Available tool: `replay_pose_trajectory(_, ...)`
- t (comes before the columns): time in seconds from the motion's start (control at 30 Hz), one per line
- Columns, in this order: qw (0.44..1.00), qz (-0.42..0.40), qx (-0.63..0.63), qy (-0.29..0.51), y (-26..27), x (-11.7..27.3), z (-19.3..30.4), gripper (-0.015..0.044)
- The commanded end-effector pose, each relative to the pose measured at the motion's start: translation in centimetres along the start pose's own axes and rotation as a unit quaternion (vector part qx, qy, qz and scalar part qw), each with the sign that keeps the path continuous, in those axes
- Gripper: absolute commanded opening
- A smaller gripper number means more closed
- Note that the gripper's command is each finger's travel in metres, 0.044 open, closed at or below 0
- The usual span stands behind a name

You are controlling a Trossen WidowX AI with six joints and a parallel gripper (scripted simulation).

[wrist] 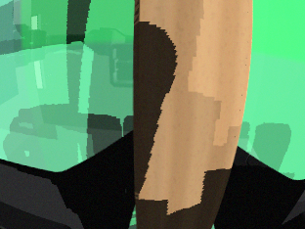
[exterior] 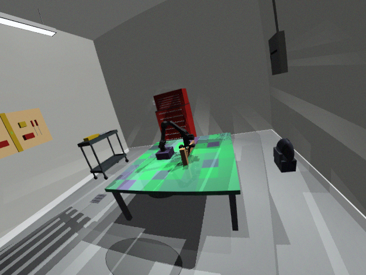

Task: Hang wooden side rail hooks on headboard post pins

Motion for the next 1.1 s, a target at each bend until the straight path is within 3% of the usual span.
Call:
replay_pose_trajectory(0.0,1.0,0.01,0.0,0.0,-0.23,0.71,0.03,0.0)
replay_pose_trajectory(1.07,1.0,0.01,0.0,0.0,-0.52,0.47,0.35,0.0)
Point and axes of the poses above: the point midway between the two fingers, 35 mm back from their tips, its own x axis back along the fingers, its own y axis across the jaws, z = x × y, the point moved 7 cm from there along x, back along the fingers, and after that the axes turned 2 degrees about x, right-handed, at the moved point
